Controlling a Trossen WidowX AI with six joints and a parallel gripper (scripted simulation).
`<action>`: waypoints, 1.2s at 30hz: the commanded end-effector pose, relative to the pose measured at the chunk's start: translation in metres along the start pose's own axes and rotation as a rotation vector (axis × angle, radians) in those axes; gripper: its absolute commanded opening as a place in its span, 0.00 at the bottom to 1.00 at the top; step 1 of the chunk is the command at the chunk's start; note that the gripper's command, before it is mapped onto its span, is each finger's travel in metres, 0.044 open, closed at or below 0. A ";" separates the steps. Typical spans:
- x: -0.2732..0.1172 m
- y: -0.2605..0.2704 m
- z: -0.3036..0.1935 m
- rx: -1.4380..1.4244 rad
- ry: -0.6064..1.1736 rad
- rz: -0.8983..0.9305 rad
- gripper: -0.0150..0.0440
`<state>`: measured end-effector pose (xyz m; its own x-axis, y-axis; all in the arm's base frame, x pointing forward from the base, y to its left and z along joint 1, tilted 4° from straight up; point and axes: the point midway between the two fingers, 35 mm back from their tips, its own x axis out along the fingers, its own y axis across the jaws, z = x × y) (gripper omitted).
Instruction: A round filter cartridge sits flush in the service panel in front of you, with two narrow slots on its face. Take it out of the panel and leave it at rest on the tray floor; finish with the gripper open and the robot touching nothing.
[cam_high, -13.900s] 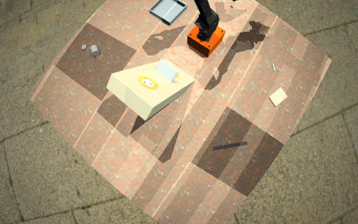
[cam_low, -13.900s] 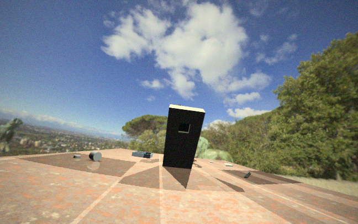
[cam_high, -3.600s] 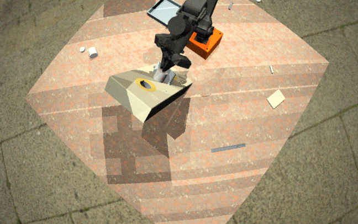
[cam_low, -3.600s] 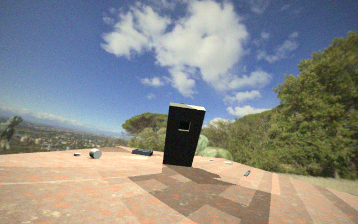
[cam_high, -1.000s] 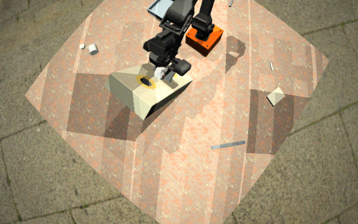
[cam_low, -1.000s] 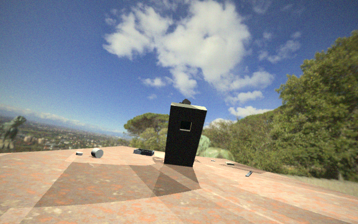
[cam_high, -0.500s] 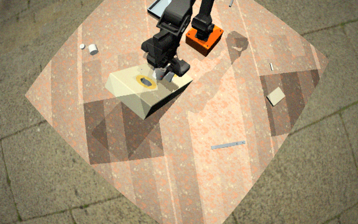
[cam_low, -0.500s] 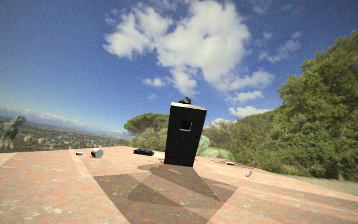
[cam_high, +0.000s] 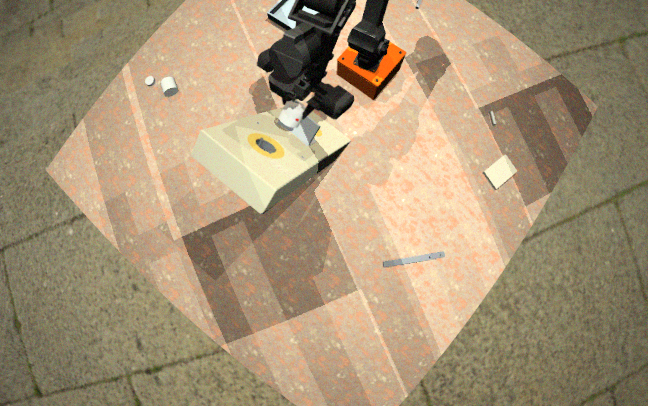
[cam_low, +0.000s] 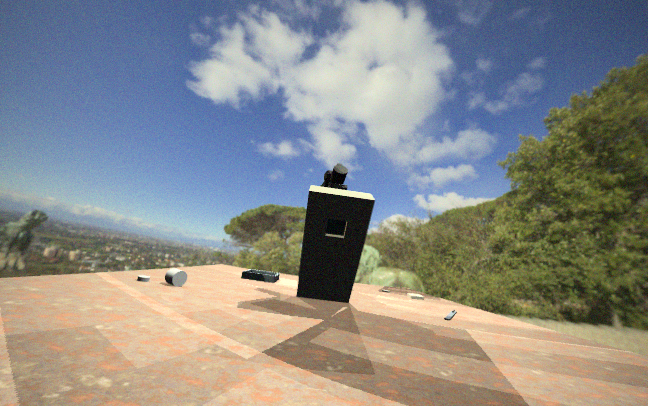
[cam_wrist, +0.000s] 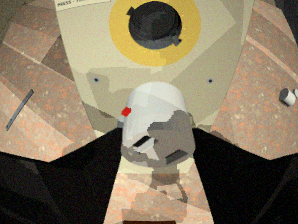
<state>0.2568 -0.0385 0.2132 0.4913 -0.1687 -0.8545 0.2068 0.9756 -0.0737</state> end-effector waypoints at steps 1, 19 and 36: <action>-0.026 -0.001 0.001 0.006 -0.013 -0.003 0.25; -0.026 -0.040 0.002 0.004 0.000 -0.004 0.25; -0.022 -0.079 -0.002 0.021 0.002 -0.018 0.25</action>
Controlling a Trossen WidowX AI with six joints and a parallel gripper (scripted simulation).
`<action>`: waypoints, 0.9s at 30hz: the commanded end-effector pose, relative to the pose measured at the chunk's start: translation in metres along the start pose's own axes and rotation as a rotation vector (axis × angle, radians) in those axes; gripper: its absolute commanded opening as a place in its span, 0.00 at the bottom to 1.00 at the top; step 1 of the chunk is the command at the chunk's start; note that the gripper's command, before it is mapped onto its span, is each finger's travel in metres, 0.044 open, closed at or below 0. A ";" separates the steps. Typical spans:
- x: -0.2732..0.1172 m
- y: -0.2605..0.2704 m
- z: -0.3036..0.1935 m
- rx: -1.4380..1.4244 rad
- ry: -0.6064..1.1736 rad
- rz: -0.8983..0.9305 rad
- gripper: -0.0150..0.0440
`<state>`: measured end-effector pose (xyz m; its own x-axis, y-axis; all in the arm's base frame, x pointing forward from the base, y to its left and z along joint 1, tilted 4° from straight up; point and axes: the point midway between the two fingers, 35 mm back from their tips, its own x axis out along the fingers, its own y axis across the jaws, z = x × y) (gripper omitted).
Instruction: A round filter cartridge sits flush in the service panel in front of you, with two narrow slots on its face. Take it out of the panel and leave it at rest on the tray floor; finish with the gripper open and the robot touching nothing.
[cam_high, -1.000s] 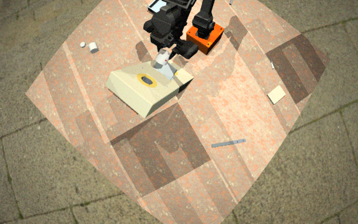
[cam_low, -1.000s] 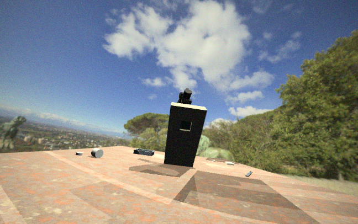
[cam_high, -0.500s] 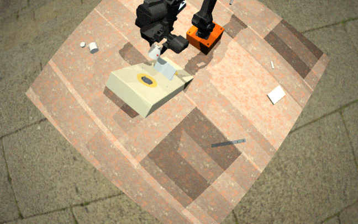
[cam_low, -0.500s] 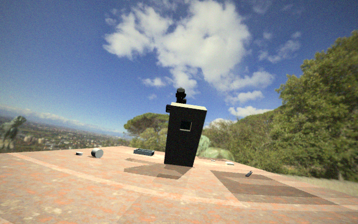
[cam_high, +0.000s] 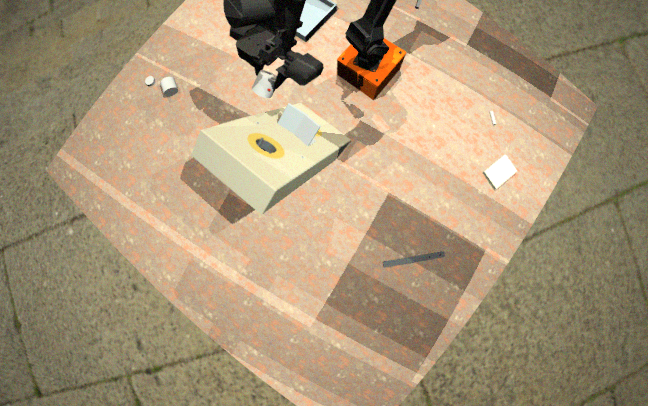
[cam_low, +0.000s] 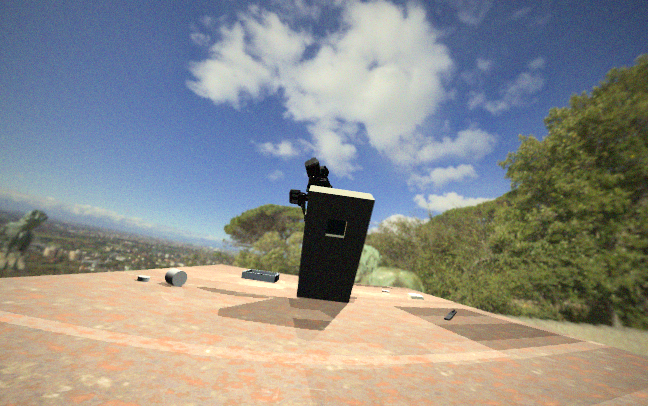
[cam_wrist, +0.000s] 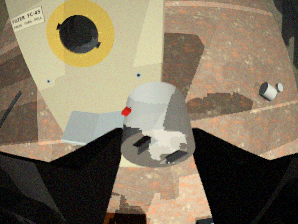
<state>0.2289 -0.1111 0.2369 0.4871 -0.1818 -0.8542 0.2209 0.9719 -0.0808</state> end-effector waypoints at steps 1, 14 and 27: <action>0.000 -0.005 -0.002 0.030 0.000 -0.015 0.25; -0.006 -0.061 -0.026 0.301 0.003 -0.168 0.25; -0.019 -0.110 -0.061 0.570 0.001 -0.325 0.25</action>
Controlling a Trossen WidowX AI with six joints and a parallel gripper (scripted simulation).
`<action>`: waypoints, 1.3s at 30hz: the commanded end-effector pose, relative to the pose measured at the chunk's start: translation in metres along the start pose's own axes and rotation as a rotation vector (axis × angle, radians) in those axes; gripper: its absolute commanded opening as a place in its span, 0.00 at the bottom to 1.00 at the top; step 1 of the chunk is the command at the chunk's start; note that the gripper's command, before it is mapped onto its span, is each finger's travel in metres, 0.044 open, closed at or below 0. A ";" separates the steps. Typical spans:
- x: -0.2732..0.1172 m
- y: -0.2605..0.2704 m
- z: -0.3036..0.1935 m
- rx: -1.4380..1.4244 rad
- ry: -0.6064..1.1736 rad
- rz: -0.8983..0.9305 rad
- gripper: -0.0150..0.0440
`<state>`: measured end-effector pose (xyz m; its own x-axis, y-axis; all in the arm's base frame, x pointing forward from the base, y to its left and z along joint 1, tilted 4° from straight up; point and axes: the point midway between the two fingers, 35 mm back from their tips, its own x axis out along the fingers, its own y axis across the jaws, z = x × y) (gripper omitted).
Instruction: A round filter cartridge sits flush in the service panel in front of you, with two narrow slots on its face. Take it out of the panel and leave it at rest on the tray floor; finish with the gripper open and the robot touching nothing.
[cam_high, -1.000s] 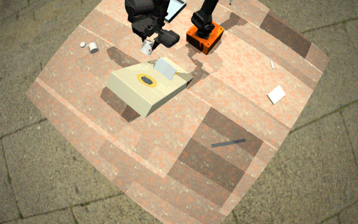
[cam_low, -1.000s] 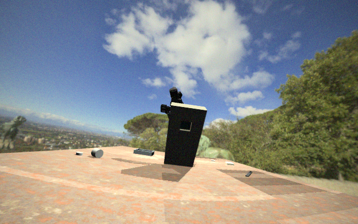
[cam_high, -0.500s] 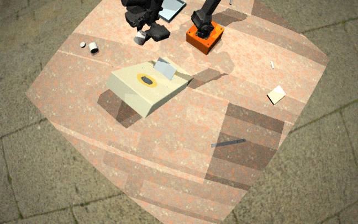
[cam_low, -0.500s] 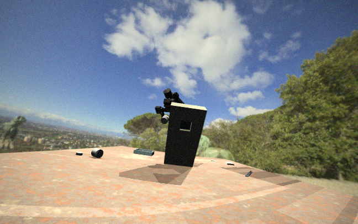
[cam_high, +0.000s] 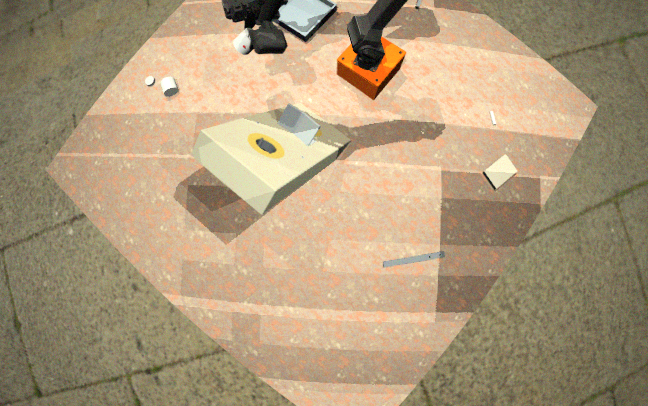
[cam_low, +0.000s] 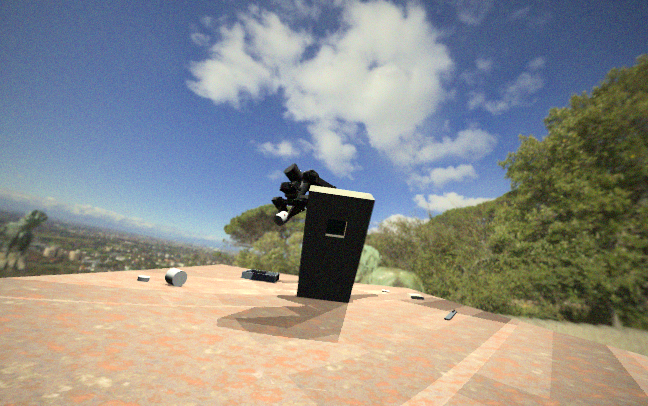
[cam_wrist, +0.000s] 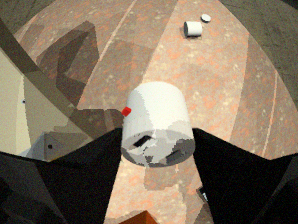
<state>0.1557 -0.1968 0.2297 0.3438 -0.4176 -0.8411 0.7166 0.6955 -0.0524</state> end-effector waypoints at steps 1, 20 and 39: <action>-0.002 -0.019 -0.003 0.089 -0.012 -0.054 0.25; -0.012 -0.099 -0.034 0.466 -0.028 -0.277 0.25; 0.016 -0.147 -0.075 0.638 -0.026 -0.378 0.25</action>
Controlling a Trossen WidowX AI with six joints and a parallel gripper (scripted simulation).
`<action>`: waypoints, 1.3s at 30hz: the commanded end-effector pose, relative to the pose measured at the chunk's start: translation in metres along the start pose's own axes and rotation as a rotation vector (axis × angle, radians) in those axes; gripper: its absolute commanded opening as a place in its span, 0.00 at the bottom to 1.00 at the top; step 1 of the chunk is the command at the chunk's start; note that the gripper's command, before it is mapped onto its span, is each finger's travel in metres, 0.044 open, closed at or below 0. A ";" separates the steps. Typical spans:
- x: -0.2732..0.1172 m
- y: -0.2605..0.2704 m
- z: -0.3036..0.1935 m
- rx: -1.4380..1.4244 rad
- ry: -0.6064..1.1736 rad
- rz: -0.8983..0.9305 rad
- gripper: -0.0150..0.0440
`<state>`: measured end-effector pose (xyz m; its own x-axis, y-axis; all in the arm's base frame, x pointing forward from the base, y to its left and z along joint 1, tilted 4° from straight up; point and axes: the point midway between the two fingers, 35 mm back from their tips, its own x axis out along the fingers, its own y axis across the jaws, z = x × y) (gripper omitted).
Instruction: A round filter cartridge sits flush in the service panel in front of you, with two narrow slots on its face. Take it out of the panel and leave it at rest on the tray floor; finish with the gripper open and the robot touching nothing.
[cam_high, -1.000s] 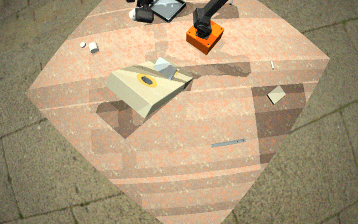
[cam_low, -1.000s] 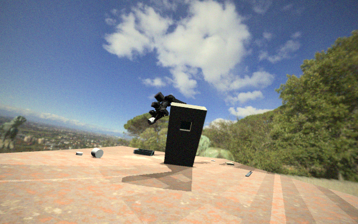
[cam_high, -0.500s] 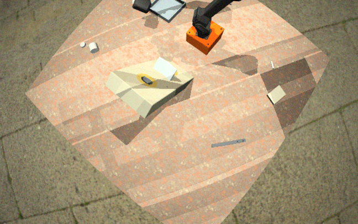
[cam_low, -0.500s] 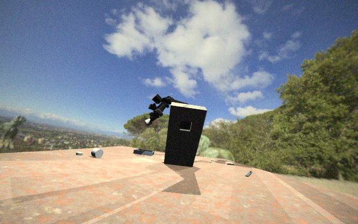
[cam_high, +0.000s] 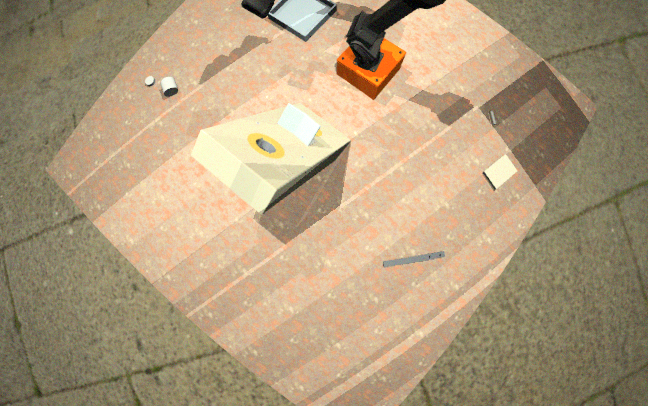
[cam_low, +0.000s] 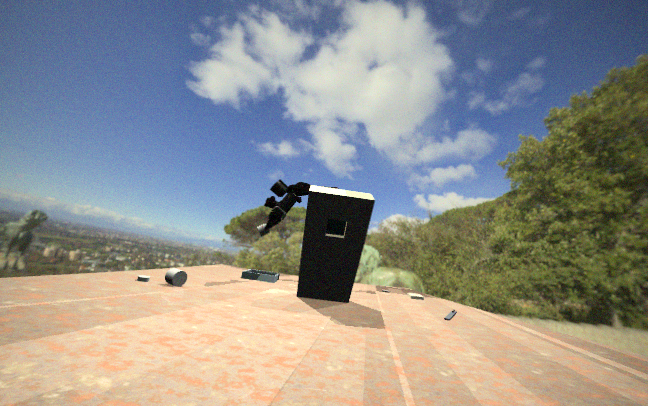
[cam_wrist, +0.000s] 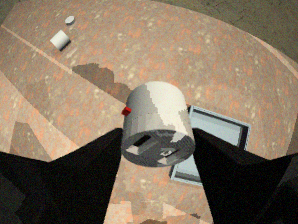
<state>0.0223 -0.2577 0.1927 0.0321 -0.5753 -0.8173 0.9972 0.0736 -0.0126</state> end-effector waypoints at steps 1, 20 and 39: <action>0.013 -0.016 -0.005 0.053 -0.004 -0.028 0.25; 0.061 -0.095 -0.055 0.302 -0.005 -0.179 0.25; 0.100 -0.125 -0.096 0.407 -0.007 -0.242 0.25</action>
<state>-0.1055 -0.2447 0.0694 -0.2080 -0.5412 -0.8148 0.9202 -0.3907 0.0246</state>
